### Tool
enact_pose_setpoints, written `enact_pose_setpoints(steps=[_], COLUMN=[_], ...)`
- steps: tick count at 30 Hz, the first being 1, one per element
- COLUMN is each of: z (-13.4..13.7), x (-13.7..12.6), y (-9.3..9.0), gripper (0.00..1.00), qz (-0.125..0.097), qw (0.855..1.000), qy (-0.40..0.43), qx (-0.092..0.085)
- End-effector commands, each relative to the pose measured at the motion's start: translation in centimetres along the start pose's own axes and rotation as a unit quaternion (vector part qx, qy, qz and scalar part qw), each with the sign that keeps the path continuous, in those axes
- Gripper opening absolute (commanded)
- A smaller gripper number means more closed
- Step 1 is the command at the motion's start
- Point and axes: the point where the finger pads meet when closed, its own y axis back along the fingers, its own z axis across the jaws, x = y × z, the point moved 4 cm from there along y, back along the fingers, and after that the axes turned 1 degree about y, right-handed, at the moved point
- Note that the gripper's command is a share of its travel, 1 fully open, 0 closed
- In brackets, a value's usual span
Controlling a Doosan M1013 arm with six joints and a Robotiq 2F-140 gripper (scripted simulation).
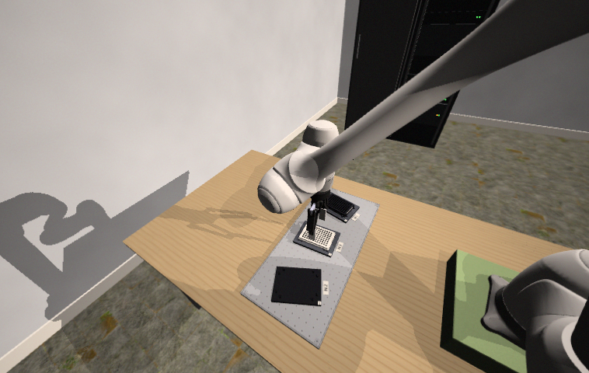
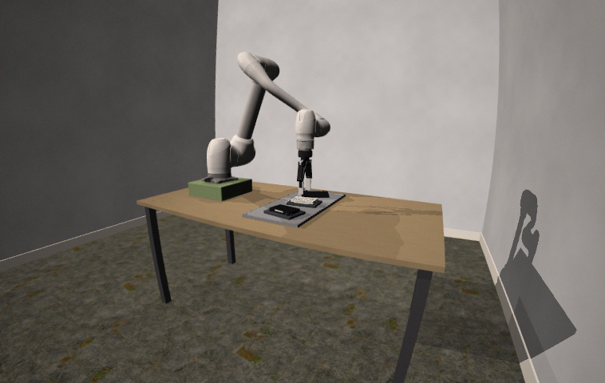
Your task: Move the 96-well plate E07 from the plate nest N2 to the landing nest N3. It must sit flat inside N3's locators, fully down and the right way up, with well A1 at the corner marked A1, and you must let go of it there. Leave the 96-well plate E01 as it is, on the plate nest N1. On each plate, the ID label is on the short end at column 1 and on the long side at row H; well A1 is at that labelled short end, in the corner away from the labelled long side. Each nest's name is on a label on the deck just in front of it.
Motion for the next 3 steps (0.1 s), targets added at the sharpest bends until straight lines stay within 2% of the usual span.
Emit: enact_pose_setpoints(steps=[1, 3], z=[0.0, 0.0], x=[0.0, 0.0], y=[0.01, 0.01], gripper=[0.66, 0.66], qz=[0.0, 0.0], qw=[1.0, 1.0], qy=[0.0, 0.0], qx=[0.0, 0.0])
